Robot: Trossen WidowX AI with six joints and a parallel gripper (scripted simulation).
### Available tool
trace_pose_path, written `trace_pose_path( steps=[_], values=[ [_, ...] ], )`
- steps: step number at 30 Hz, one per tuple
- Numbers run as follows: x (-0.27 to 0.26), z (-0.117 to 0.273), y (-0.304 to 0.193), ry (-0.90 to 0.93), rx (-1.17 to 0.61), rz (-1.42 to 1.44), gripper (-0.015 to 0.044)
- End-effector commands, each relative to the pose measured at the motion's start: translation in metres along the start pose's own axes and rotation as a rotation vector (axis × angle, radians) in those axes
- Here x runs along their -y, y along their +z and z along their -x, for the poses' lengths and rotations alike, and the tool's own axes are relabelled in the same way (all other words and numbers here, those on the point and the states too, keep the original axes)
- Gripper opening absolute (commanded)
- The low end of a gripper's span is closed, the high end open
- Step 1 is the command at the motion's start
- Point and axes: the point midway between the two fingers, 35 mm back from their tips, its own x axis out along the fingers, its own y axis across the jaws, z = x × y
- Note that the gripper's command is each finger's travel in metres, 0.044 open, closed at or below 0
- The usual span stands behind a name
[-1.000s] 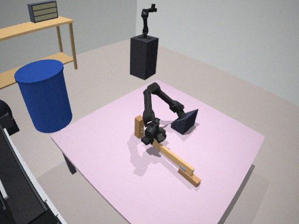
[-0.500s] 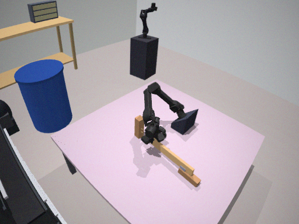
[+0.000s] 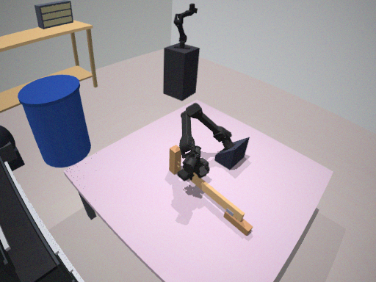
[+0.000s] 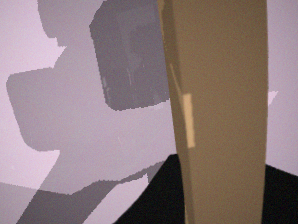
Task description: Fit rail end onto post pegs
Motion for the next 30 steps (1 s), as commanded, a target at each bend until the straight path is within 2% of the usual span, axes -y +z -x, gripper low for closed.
trace_pose_path(
  steps=[1, 30],
  values=[
    [0.0017, 0.0062, 0.0029, -0.008, 0.014, -0.002, 0.0],
    [0.0008, 0.0065, 0.0029, -0.007, 0.014, -0.002, 0.0]
  ],
)
